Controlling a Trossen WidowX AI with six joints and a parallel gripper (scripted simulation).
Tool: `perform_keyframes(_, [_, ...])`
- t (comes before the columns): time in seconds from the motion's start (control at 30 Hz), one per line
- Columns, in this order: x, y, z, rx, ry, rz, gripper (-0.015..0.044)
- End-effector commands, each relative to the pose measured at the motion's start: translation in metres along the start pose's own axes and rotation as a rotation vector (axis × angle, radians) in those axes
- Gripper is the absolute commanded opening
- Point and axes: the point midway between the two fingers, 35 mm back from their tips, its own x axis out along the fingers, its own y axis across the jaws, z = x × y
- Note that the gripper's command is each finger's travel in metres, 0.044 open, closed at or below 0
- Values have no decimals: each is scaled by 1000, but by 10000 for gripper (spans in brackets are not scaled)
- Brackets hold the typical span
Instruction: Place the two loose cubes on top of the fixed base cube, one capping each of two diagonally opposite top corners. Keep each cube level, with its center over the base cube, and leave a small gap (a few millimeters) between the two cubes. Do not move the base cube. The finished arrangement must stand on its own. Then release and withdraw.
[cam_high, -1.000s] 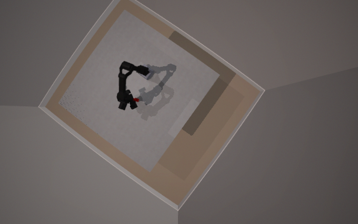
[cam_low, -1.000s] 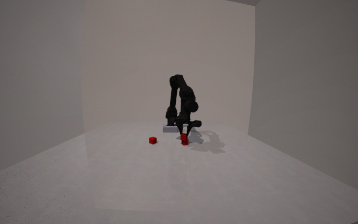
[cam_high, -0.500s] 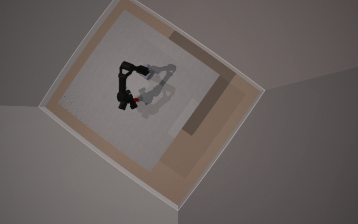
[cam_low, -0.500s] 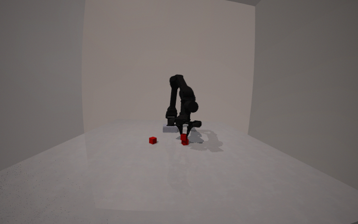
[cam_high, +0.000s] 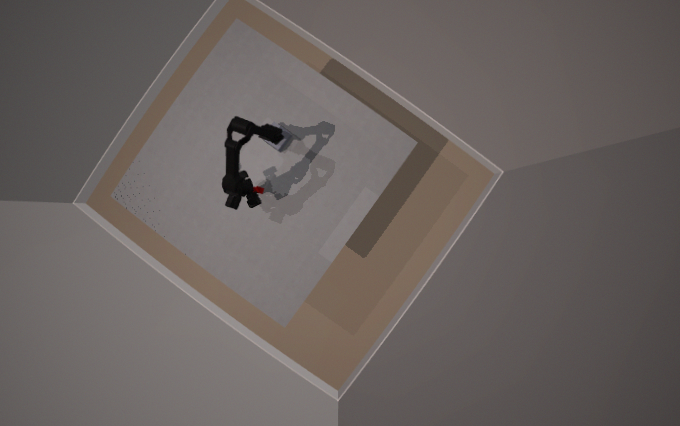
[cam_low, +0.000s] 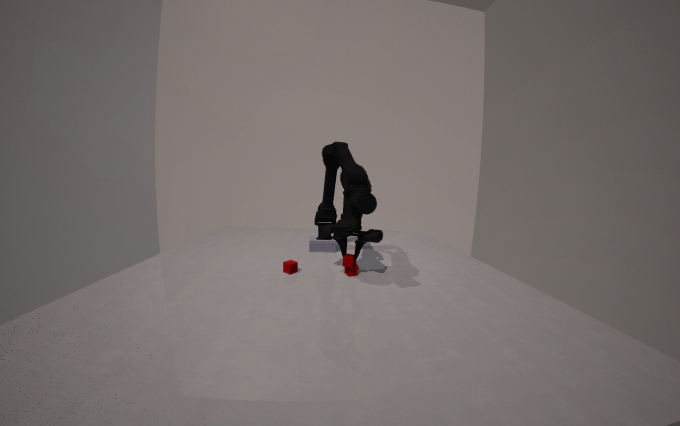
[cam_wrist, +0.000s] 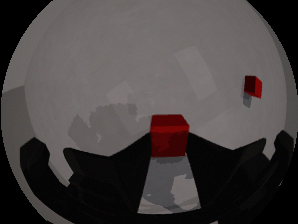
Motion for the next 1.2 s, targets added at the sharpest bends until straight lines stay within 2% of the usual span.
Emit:
perform_keyframes(0.0, [2,0,-1,-2,6,1,105])
perform_keyframes(0.2, [2,0,-1,-2,6,1,105])
perform_keyframes(0.33, [2,0,-1,-2,6,1,205])
perform_keyframes(1.17, [-24,0,0,0,0,0,205])
